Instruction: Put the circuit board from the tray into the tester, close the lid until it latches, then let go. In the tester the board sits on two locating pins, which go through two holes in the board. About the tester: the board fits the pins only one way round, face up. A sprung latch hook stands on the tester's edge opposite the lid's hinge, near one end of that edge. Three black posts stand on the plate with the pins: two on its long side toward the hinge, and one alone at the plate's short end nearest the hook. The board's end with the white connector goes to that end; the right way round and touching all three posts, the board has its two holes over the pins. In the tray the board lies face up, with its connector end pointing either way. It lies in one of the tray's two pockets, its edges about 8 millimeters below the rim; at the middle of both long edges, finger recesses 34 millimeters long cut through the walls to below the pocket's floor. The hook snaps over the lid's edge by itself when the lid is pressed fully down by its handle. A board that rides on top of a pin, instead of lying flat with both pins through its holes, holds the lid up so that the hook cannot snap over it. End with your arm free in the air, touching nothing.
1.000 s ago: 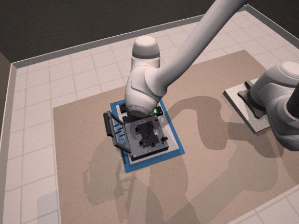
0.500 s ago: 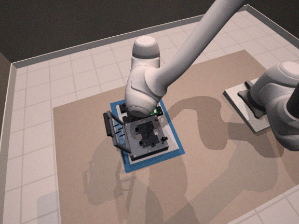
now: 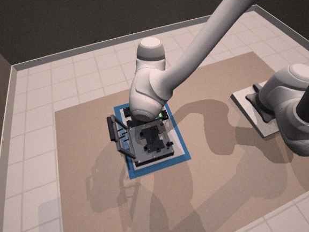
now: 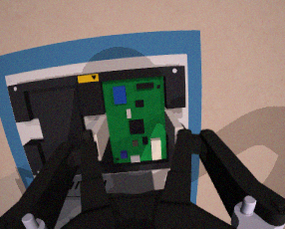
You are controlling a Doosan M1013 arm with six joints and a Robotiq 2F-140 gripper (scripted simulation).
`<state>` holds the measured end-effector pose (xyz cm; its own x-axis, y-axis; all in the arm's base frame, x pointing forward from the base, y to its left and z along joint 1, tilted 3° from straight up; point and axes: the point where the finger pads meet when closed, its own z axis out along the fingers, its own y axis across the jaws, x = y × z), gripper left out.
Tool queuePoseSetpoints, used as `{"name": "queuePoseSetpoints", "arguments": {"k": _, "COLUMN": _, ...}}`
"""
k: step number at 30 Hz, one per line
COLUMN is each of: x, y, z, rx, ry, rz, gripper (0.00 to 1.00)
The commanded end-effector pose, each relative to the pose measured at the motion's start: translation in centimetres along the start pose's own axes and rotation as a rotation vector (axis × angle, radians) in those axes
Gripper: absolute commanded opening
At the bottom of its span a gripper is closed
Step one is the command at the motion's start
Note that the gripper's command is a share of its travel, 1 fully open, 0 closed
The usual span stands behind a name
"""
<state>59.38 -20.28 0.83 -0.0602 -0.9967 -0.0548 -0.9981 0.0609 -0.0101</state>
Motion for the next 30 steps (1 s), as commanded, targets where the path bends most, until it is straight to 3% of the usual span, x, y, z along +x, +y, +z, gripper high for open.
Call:
{"name": "queuePoseSetpoints", "arguments": {"k": 1, "x": 0.0, "y": 0.0, "z": 0.0, "rx": 0.0, "ry": 0.0, "rz": 0.0, "gripper": 0.46}}
{"name": "queuePoseSetpoints", "arguments": {"k": 30, "x": 0.0, "y": 0.0, "z": -1.3, "rx": 0.0, "ry": 0.0, "rz": 0.0, "gripper": 0.46}}
